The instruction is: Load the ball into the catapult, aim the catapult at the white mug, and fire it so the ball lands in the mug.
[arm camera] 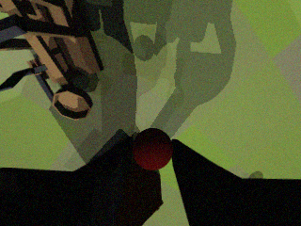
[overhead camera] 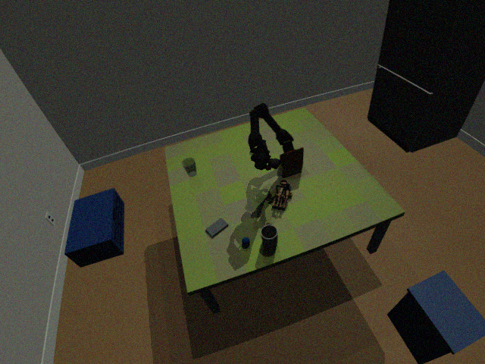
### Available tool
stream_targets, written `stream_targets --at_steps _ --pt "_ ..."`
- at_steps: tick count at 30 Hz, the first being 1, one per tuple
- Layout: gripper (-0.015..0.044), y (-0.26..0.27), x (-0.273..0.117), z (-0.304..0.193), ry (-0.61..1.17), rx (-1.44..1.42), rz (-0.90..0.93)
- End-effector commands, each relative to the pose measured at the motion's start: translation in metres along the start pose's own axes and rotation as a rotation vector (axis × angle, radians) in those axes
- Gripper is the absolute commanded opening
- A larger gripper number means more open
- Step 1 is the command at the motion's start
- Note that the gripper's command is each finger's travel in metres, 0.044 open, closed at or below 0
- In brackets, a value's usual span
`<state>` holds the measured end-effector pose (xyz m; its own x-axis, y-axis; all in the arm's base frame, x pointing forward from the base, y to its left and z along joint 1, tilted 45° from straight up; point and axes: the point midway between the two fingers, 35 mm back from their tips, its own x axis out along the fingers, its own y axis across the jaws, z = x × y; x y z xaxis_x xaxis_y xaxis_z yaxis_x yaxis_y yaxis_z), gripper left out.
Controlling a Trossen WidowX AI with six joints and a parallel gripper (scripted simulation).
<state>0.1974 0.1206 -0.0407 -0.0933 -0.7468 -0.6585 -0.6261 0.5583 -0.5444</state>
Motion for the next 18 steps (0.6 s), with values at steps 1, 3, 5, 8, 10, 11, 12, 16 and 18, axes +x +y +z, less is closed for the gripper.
stream_targets --at_steps 1,3,5,8,10,11,12,16,18 --pt "0.0 0.019 0.002 0.004 0.023 -0.056 -0.004" --pt "0.0 0.028 0.004 0.005 0.035 -0.082 -0.009" --pt "0.0 0.037 0.006 0.006 0.047 -0.107 -0.015" --pt "0.0 0.051 0.01 0.006 0.067 -0.142 -0.027" --pt "0.0 0.059 0.013 0.006 0.081 -0.164 -0.035" --pt "0.0 0.064 0.015 0.006 0.088 -0.176 -0.039" --pt "0.0 0.068 0.016 0.006 0.095 -0.186 -0.044" --pt "0.0 0.085 0.023 0.004 0.124 -0.229 -0.062" --pt "0.0 0.093 0.027 0.003 0.139 -0.249 -0.072"
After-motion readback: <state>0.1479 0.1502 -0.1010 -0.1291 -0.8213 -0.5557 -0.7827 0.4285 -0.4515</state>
